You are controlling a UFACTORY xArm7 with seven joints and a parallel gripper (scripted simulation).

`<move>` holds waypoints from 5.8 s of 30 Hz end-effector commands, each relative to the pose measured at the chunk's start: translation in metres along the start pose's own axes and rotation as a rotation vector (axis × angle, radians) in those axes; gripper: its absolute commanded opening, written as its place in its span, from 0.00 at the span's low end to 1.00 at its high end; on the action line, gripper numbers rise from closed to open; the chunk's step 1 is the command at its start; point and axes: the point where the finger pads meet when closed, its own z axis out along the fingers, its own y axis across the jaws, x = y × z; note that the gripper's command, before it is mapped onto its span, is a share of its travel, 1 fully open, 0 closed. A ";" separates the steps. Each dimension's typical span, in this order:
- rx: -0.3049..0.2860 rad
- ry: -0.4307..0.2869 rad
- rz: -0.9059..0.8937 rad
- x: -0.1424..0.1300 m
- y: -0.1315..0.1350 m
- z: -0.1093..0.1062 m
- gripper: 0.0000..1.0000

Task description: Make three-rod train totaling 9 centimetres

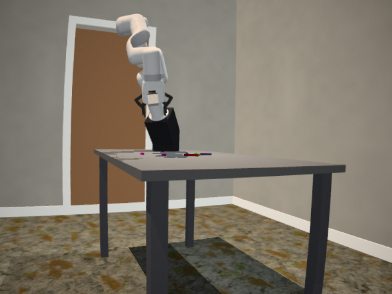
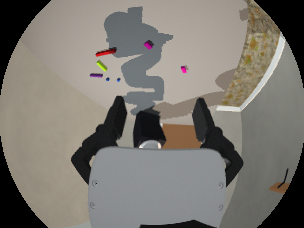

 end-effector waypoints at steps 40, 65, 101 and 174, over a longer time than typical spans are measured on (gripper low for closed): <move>0.225 -0.182 -0.306 -0.043 -0.119 0.004 1.00; 0.184 -0.090 -0.304 -0.038 -0.141 -0.003 1.00; 0.007 0.254 -0.136 0.004 -0.128 -0.027 1.00; -0.139 0.682 -0.220 -0.045 -0.176 0.080 1.00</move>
